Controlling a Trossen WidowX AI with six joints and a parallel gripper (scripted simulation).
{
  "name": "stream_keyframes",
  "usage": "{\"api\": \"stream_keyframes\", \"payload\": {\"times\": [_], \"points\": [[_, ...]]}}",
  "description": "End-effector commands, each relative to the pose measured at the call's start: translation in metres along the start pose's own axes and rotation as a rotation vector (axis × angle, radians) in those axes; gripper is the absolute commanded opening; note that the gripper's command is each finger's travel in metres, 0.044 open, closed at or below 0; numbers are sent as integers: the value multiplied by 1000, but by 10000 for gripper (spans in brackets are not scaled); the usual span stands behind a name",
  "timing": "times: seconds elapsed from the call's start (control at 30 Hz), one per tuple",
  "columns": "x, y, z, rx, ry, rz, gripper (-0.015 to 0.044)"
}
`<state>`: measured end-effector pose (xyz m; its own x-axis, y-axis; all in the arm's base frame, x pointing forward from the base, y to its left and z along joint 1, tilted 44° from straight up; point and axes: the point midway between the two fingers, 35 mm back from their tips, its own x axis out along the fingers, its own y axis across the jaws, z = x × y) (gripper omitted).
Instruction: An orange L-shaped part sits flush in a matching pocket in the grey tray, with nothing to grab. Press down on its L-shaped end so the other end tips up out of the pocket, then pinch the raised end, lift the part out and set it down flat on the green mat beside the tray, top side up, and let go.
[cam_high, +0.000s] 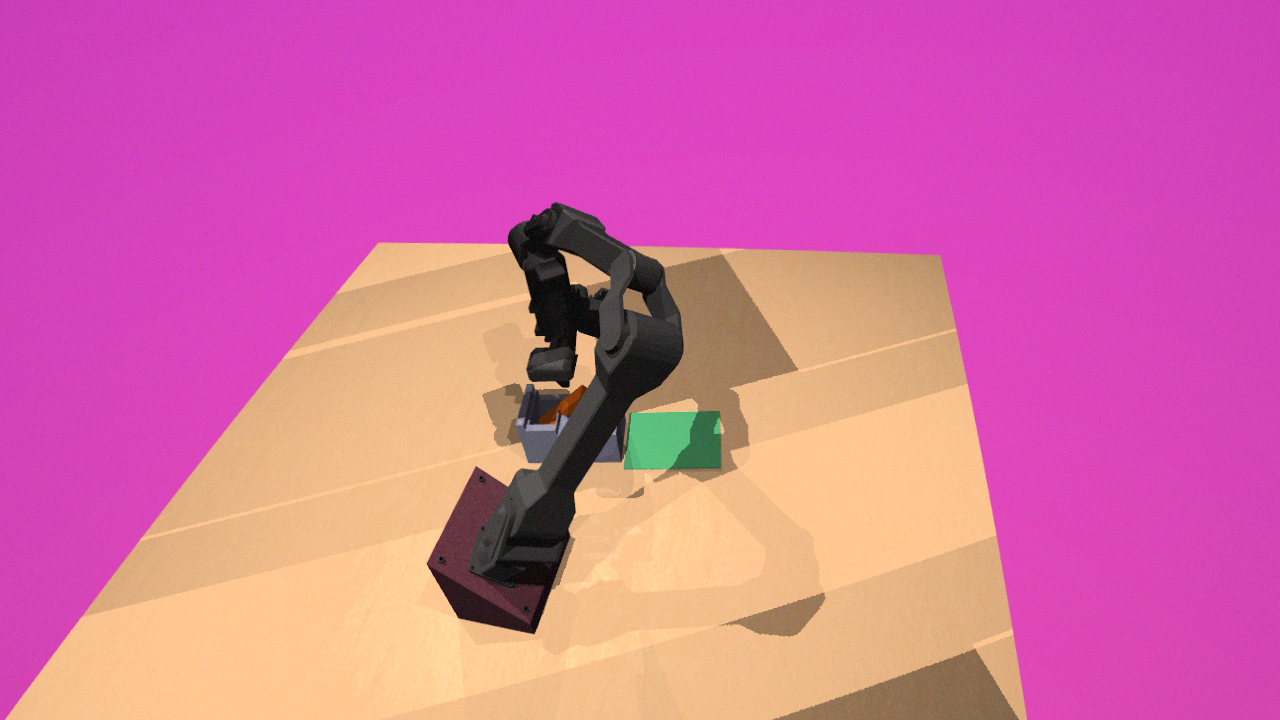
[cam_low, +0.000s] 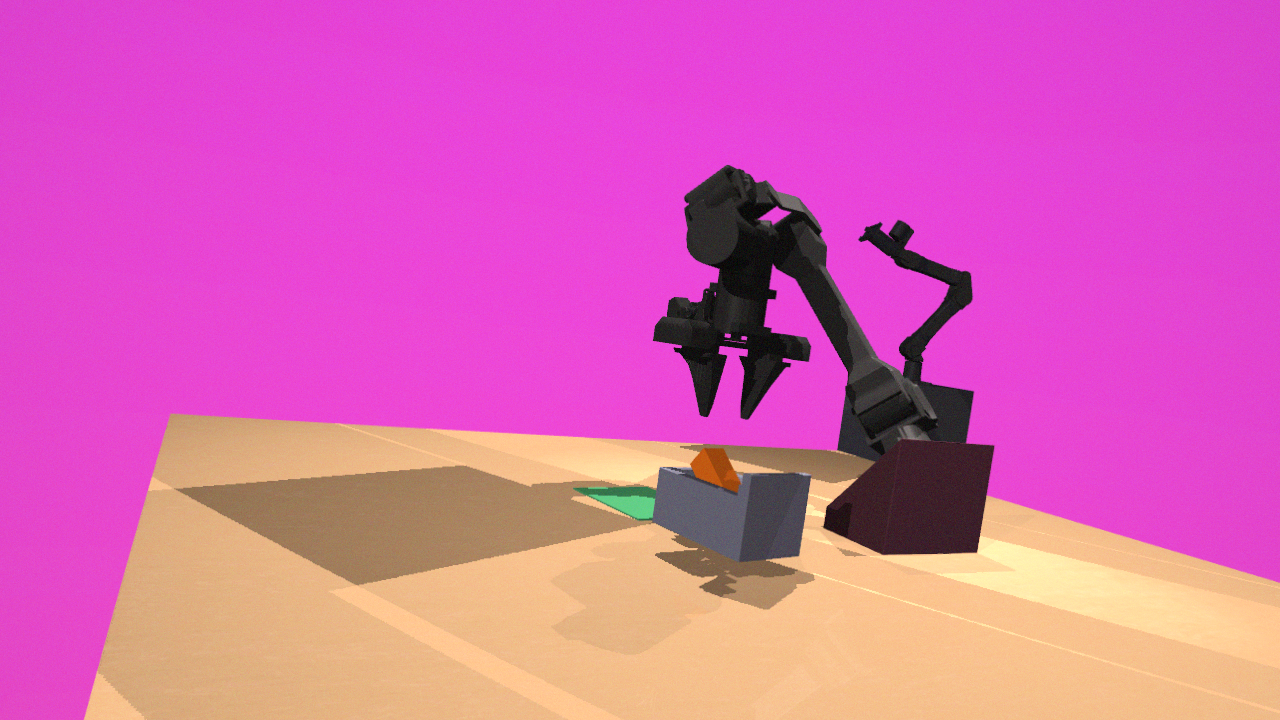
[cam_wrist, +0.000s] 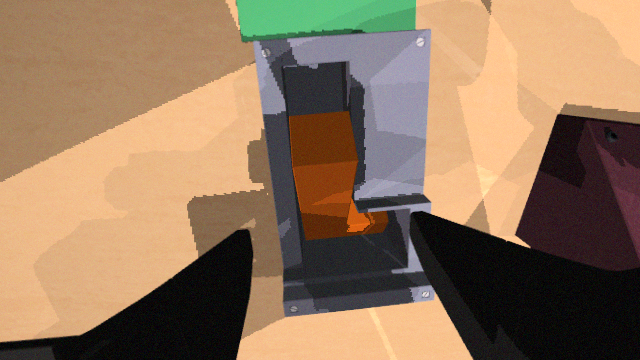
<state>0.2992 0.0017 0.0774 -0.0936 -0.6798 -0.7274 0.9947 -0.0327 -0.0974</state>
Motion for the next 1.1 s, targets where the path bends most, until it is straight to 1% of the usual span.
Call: {"api": "stream_keyframes", "payload": {"times": [0.0,1.07], "points": [[17,-2,3,2,-7,-10,280],[65,-3,3,2,-8,-10,280]]}}
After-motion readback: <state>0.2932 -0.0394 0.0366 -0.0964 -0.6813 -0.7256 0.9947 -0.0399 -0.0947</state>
